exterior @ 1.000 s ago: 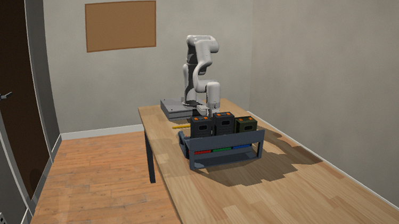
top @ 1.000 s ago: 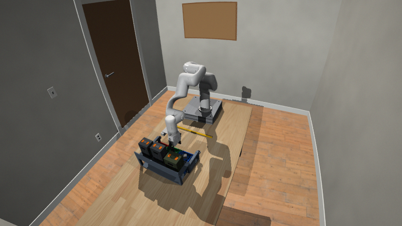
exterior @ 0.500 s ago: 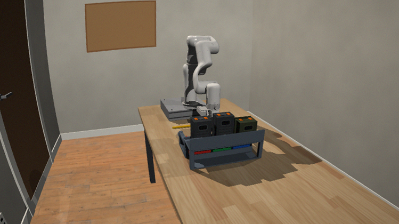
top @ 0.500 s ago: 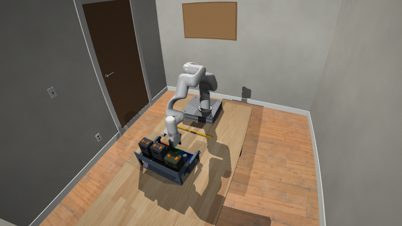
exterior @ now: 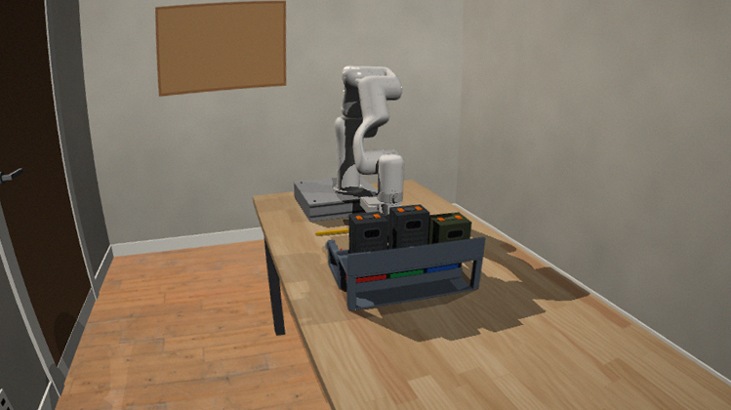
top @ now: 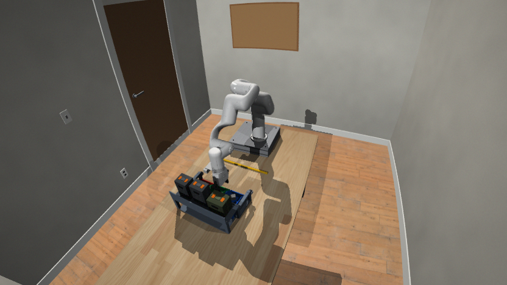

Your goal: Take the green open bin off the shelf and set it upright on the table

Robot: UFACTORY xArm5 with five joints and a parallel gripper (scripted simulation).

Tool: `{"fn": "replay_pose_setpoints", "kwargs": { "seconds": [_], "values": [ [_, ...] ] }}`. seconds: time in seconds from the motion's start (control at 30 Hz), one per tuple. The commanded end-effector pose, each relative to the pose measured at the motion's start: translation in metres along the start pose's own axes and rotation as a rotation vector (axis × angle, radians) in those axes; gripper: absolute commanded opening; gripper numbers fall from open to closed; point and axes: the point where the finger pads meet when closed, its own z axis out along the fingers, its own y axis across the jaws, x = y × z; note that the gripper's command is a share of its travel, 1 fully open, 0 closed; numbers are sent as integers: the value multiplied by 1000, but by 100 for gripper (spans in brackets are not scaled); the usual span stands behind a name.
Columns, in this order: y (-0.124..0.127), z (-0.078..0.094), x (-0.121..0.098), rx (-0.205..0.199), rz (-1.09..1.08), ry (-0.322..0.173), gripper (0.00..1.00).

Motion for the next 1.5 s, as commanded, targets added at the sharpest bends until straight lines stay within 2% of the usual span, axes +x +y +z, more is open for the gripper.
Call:
{"fn": "replay_pose_setpoints", "kwargs": {
  "seconds": [0.0, 1.17, 1.2, 1.47],
  "values": [
    [-1, 1, 0, 4, 0, -4, 100],
    [-1, 1, 0, 4, 0, -4, 100],
    [-1, 1, 0, 4, 0, 0, 0],
    [-1, 1, 0, 4, 0, 0, 0]
  ]
}}
